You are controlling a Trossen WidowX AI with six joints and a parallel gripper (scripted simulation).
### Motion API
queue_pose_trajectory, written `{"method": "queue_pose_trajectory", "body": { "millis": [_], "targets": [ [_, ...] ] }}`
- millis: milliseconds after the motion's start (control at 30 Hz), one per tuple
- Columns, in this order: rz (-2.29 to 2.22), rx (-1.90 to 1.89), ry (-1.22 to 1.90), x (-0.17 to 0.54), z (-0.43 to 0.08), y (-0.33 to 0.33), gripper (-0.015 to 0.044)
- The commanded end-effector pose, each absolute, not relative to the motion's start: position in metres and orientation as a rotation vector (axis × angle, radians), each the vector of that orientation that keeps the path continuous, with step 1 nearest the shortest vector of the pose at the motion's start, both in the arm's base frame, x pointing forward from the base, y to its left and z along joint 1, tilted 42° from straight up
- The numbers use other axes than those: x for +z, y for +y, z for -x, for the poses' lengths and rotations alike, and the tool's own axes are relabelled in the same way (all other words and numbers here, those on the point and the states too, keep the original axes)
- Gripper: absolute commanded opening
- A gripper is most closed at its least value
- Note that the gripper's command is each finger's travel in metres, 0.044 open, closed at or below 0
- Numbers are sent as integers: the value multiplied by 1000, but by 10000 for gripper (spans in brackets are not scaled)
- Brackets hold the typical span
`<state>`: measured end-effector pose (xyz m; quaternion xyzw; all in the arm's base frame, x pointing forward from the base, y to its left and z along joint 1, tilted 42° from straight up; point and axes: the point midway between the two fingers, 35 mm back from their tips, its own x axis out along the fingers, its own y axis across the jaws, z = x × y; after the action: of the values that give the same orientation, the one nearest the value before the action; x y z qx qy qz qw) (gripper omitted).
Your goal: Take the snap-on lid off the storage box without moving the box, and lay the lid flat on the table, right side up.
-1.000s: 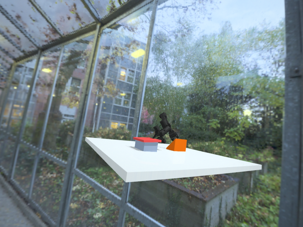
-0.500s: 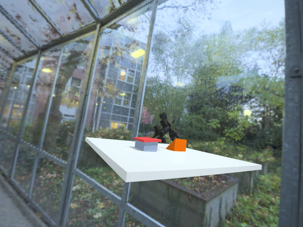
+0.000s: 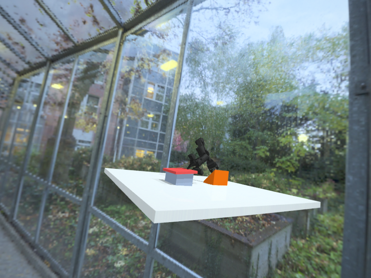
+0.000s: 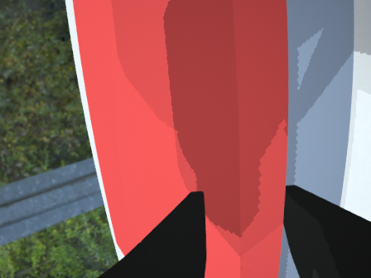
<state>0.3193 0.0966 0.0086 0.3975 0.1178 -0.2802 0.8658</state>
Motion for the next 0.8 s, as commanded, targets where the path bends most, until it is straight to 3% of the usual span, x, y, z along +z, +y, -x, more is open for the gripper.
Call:
{"method": "queue_pose_trajectory", "body": {
  "millis": [0,767],
  "targets": [
    [-832,-586,247,9,-320,97,0],
    [-832,-586,247,9,-322,97,0]
  ]
}}
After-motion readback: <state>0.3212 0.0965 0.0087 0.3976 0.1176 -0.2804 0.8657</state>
